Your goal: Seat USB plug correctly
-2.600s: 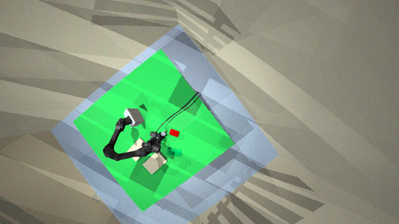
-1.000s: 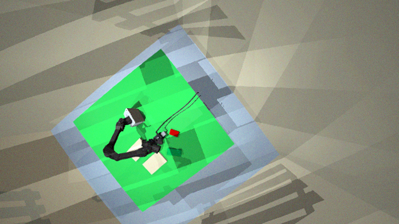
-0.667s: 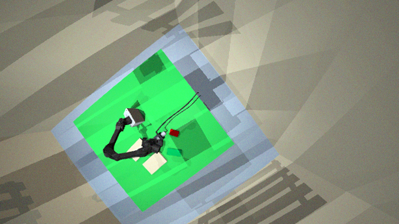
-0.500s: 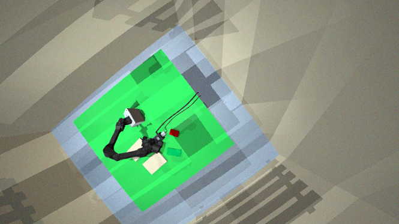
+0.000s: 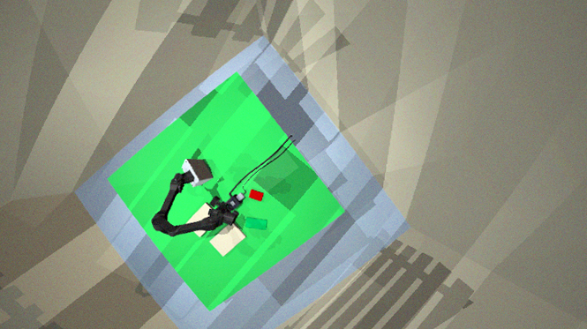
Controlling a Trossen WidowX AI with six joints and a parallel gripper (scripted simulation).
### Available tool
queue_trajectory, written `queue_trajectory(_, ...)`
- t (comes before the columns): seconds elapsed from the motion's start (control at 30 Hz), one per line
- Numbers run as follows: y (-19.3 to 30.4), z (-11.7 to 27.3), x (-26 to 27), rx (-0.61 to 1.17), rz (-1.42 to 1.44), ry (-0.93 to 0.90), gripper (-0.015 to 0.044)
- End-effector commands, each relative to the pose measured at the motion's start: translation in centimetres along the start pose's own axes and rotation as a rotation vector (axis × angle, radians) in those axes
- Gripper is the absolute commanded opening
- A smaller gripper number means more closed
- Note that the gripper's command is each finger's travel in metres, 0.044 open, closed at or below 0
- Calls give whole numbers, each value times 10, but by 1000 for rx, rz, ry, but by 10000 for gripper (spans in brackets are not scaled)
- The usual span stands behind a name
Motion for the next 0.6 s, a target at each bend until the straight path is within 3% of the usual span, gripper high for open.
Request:
queue_trajectory(0.0, 0, 0, 0, 0, -107, 0, 0)
queue_trajectory(0.57, 0, 0, 0, 1, -141, 0, 0)
Point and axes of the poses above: the point midway between the two fingers, 35 mm back from their tips, its own z axis back along the fingers, its own x axis across the jaws, y = z × x, the point moved 10 cm from there along z, back along the fingers, and after that the axes turned 10 degrees about z, right-handed, at the moved point
